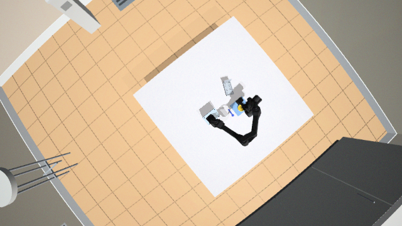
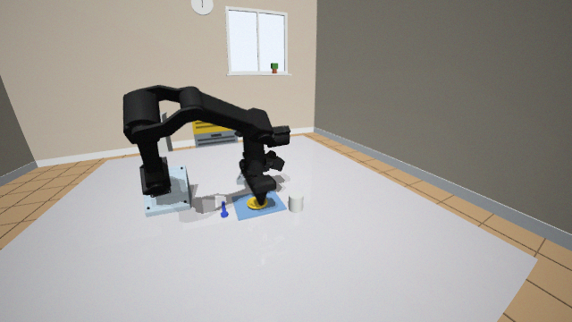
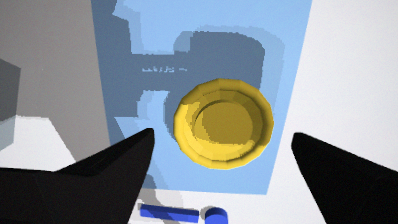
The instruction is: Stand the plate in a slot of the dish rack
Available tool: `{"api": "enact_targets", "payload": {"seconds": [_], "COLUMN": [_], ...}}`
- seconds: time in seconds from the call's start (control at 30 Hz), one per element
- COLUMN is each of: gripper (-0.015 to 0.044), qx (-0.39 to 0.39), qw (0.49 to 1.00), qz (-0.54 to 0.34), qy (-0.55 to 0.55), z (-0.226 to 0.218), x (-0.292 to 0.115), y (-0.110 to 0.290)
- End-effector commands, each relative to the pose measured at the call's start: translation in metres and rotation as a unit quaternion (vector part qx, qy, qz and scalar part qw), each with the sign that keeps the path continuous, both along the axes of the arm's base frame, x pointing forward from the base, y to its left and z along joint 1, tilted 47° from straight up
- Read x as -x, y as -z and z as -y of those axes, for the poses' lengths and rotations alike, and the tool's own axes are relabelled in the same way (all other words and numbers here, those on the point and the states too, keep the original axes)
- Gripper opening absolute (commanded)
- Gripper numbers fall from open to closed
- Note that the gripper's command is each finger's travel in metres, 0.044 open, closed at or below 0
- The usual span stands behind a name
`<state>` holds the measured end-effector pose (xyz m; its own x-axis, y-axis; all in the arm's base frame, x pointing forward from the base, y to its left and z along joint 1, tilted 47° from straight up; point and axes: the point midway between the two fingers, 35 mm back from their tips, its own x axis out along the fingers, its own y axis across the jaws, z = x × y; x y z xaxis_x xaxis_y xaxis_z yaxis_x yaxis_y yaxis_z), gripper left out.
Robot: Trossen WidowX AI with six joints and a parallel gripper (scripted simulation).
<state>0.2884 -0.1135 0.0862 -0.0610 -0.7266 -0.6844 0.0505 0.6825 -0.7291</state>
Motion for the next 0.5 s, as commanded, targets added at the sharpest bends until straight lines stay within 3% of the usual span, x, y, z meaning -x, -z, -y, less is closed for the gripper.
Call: {"api": "enact_targets", "payload": {"seconds": [0.0,0.47], "gripper": [0.0400,0.0400], "qx": [0.002,0.003], "qw": [1.000,1.000], "qz": [-0.002,-0.003], "qy": [-0.002,-0.002], "z": [0.005,0.020], "x": [0.001,0.004], "y": [0.004,0.017]}}
